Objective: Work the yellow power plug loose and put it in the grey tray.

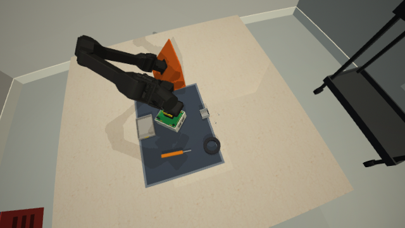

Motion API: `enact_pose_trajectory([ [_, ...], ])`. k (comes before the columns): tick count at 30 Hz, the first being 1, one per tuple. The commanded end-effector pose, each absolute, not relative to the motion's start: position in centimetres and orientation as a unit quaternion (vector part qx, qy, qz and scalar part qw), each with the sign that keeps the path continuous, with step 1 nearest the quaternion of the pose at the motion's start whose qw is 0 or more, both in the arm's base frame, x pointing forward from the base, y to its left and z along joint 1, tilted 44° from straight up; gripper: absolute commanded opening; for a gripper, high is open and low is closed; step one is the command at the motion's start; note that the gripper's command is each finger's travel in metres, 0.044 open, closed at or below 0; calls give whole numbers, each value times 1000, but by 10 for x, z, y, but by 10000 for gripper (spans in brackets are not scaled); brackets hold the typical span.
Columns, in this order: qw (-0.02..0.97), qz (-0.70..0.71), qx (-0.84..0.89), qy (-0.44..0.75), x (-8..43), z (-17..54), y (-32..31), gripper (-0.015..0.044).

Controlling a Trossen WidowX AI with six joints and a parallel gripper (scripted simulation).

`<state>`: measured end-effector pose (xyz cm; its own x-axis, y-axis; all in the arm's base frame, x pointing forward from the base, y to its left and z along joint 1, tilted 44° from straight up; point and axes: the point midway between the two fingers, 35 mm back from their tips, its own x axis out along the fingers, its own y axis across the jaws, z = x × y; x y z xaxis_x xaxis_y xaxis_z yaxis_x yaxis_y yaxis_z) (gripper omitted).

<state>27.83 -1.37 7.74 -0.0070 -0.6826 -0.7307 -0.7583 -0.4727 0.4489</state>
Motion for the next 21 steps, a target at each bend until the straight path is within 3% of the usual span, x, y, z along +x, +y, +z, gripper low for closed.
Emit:
enact_pose_trajectory([
  [1, 58, 491, -733, 467, 271, 91, -5, 0],
  [21, 1, 494, -673, 550, 285, 84, 5, 0],
])
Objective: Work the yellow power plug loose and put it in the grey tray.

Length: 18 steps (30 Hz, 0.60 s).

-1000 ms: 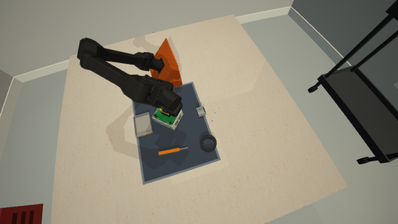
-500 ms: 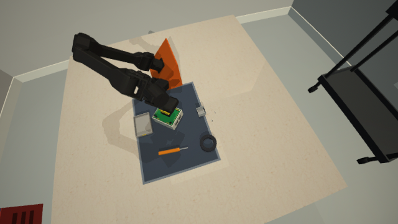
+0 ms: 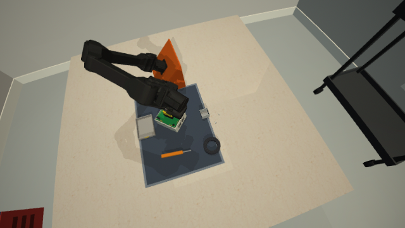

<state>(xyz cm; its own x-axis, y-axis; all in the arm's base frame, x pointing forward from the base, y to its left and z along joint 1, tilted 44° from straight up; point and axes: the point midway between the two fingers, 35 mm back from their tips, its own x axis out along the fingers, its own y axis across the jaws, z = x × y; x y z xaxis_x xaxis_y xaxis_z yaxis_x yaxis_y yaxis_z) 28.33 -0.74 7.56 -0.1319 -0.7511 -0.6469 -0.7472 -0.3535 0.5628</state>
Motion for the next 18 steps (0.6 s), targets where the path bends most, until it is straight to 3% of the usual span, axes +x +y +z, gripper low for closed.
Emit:
enact_pose_trajectory([
  [1, -6, -494, 679, -543, 284, 85, 5, 0],
  [11, -61, -491, 736, -463, 270, 97, -1, 0],
  [18, -36, -493, 711, -500, 276, 94, 4, 0],
])
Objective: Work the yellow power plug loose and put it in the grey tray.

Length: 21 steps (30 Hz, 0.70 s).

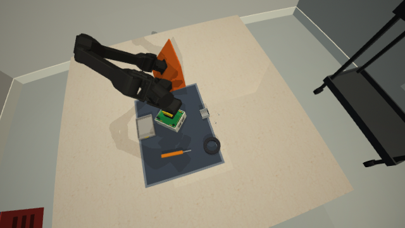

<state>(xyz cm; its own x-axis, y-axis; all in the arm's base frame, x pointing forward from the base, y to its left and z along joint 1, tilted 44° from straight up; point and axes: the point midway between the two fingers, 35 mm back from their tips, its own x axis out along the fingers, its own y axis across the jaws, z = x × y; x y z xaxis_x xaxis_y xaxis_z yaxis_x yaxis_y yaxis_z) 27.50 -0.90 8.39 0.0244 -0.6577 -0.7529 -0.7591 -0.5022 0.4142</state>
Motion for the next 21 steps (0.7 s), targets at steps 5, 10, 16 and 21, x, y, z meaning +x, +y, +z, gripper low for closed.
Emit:
enact_pose_trajectory([
  [5, 3, 494, -676, 547, 285, 88, 9, 0],
  [10, -4, 494, -667, 557, 286, 88, 11, 0],
  [16, 29, 494, -703, 511, 278, 94, 7, 0],
  [21, 58, 492, -732, 468, 271, 101, 4, 0],
])
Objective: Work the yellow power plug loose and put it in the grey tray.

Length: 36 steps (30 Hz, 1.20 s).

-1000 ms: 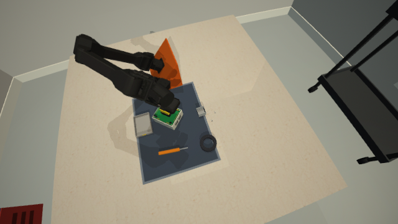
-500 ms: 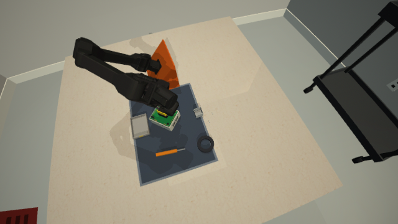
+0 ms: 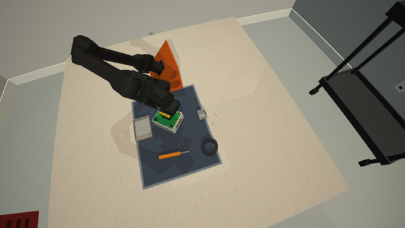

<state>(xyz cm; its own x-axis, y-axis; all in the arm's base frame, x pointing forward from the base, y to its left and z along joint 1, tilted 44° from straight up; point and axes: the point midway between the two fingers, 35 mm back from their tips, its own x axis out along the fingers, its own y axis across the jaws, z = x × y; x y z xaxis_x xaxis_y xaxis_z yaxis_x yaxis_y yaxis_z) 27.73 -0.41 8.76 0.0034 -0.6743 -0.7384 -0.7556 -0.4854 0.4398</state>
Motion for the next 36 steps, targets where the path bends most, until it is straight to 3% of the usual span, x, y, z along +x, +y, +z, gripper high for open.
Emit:
enact_pose_trajectory([
  [1, 61, 491, -735, 464, 270, 101, 4, 0],
  [29, 28, 494, -702, 512, 278, 83, -4, 0],
  [36, 28, 494, -702, 512, 278, 83, -4, 184],
])
